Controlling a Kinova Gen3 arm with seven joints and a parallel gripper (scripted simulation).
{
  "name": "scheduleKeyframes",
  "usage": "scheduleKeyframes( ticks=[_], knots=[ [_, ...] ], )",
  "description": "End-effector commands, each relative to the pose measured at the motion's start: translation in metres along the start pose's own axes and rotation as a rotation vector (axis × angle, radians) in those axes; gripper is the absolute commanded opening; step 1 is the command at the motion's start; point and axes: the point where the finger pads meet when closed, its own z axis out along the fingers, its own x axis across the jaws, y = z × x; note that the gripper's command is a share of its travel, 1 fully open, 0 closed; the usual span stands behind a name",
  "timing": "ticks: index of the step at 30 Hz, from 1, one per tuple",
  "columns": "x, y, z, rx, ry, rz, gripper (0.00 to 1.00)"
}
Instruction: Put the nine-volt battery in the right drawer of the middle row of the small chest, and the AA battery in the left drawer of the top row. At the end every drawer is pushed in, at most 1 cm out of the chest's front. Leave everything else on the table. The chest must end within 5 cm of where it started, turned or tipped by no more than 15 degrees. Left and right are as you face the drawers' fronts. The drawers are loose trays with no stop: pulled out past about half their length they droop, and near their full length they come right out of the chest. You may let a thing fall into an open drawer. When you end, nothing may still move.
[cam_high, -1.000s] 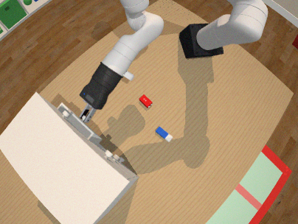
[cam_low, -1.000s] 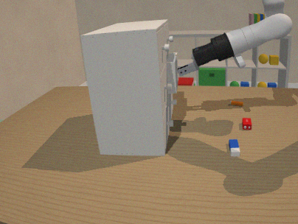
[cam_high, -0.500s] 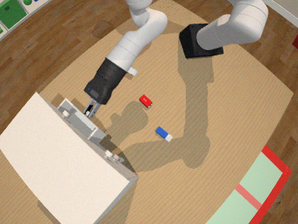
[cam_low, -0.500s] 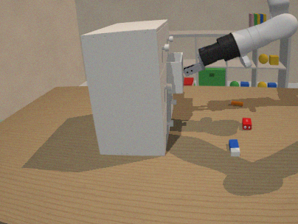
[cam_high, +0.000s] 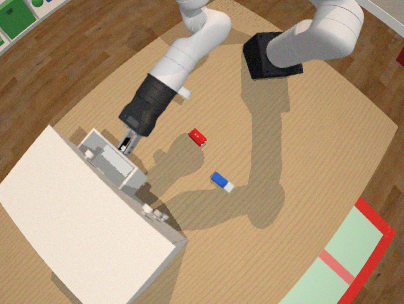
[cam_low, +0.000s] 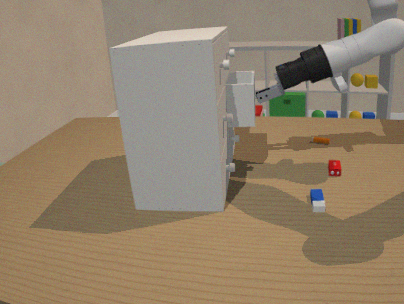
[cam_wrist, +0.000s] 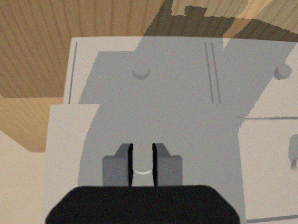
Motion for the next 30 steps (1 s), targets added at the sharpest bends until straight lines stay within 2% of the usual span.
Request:
scheduleKeyframes(
  ticks=[1, 30],
  knots=[
    [-0.0015, -0.0002, -0.0027, -0.002, -0.004, 0.002, 0.37],
    [-0.0014, -0.0025, -0.0089, -0.002, -0.004, 0.002, 0.37]
  ],
)
